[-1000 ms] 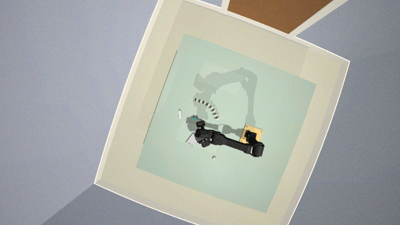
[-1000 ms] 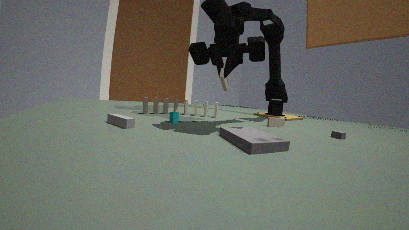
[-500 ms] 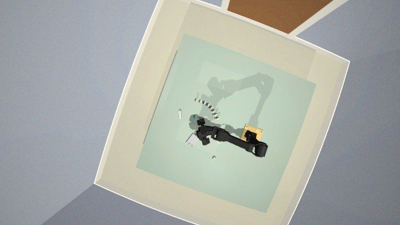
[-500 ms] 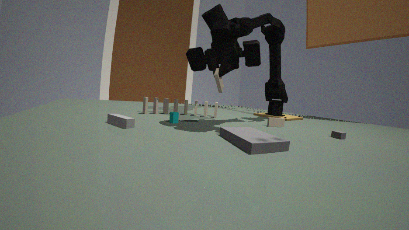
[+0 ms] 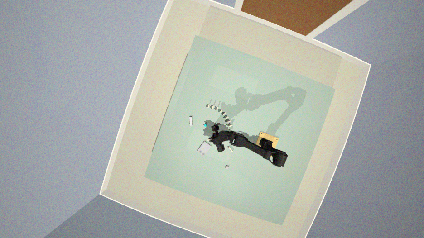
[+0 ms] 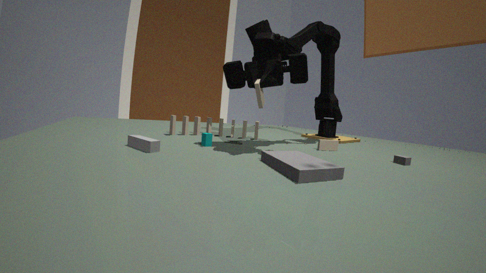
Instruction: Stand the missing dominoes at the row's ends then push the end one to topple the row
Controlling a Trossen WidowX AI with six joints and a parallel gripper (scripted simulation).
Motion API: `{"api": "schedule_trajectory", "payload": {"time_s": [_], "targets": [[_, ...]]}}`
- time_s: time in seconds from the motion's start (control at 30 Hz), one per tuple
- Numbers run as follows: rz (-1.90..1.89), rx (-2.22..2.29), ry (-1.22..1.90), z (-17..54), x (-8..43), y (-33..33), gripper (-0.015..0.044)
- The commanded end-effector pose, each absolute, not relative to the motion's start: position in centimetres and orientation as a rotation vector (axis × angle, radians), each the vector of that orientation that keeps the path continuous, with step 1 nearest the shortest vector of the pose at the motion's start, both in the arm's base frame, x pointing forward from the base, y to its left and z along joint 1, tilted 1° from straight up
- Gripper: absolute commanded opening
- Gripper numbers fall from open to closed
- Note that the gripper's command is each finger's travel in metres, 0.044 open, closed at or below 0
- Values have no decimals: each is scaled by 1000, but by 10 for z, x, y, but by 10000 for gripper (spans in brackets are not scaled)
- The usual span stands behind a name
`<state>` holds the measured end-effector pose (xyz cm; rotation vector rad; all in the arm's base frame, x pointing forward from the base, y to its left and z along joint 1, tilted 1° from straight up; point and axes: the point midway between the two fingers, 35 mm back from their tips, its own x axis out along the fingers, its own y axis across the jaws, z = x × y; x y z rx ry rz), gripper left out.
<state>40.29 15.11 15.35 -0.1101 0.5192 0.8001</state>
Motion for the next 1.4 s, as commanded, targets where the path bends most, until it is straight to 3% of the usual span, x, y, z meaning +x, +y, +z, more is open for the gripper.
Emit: {"api": "schedule_trajectory", "payload": {"time_s": [0.0, 1.37], "targets": [[812, -87, 465, 155, 397, 147, 21], [944, -51, 43, 165, 314, 124, 21]]}}
